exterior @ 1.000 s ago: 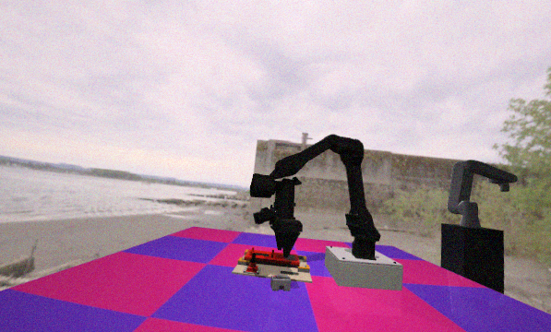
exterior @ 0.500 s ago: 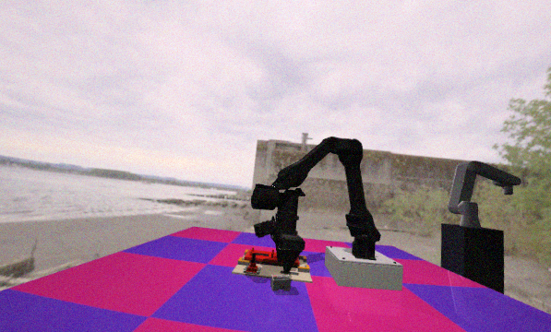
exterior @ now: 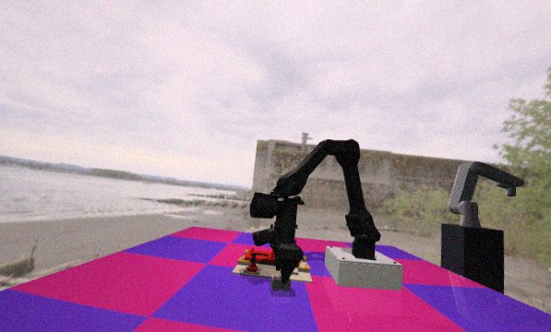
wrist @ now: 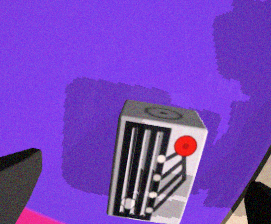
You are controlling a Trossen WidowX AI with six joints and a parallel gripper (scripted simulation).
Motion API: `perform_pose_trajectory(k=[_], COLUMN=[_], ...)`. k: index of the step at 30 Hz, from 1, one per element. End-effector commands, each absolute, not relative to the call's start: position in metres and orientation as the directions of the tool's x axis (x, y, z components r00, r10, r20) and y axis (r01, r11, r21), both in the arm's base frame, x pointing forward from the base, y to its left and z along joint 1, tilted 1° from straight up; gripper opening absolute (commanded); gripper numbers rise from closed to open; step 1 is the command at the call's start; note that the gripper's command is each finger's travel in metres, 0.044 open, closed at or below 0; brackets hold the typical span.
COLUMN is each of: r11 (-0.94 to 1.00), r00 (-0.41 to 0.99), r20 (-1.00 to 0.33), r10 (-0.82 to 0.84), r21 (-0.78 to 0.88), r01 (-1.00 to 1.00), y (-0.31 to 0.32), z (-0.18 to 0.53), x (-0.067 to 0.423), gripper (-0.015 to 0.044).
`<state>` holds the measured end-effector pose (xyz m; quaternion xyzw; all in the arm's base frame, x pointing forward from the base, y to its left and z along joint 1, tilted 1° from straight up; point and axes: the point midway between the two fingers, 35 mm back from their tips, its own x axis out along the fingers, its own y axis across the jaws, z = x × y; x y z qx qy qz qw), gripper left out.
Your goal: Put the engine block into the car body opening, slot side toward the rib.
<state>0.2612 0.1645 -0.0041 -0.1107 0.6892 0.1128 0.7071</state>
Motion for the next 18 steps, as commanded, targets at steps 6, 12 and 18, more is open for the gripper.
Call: perform_pose_trajectory(k=[6,12,18], r11=[0.950,0.950,0.950], r00=[0.021,0.021,0.021], r20=[-1.000,-1.000,-1.000], r10=[-0.002,-0.002,-0.002], r21=[-0.009,-0.009,-0.009], r01=[-0.312,-0.312,-0.312], y=[0.1623,0.1623,0.1623], z=[-0.0184,-0.0186,-0.0186], x=[0.2607,0.2607,0.2607], gripper=[0.0440,0.0309,0.0171])
